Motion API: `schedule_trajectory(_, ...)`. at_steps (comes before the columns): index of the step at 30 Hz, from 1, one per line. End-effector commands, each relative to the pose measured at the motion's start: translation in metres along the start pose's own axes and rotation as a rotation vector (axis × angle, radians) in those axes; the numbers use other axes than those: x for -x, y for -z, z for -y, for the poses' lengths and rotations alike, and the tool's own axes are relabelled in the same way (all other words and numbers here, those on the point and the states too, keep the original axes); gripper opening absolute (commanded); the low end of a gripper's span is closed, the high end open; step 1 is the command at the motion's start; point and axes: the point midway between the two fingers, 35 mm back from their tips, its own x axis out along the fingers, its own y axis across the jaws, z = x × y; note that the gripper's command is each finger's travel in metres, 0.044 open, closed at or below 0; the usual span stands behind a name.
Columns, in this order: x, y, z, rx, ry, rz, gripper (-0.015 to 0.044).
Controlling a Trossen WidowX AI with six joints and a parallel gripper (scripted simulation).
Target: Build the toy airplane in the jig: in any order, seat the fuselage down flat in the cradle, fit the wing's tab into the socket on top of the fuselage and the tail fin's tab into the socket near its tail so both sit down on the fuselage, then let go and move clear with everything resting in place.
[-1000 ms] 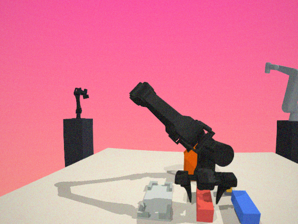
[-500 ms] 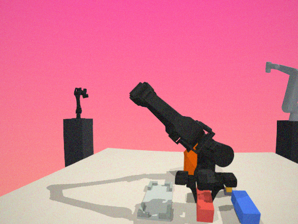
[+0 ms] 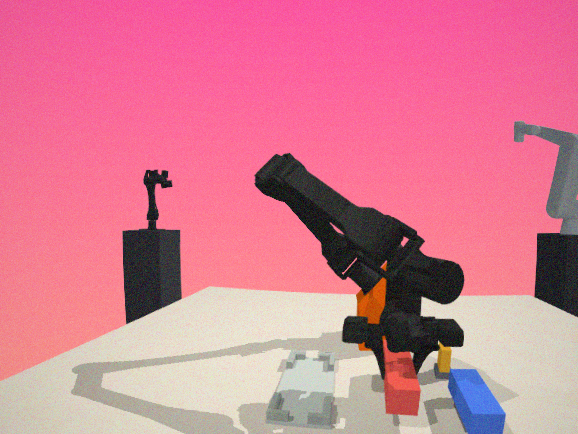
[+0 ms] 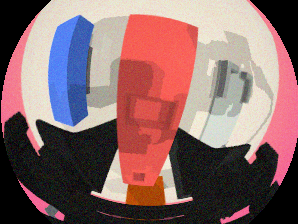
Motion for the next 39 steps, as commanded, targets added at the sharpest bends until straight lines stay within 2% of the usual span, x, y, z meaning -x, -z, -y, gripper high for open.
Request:
schedule_trajectory(1,0.016,-0.005,-0.002,-0.013,-0.013,0.01,0.0)
schedule_trajectory(28,0.1,0.001,0.002,-0.014,-0.007,0.007,0.0)
schedule_trajectory(39,0.096,-0.002,0.018,-0.001,-0.018,0.006,0.0)
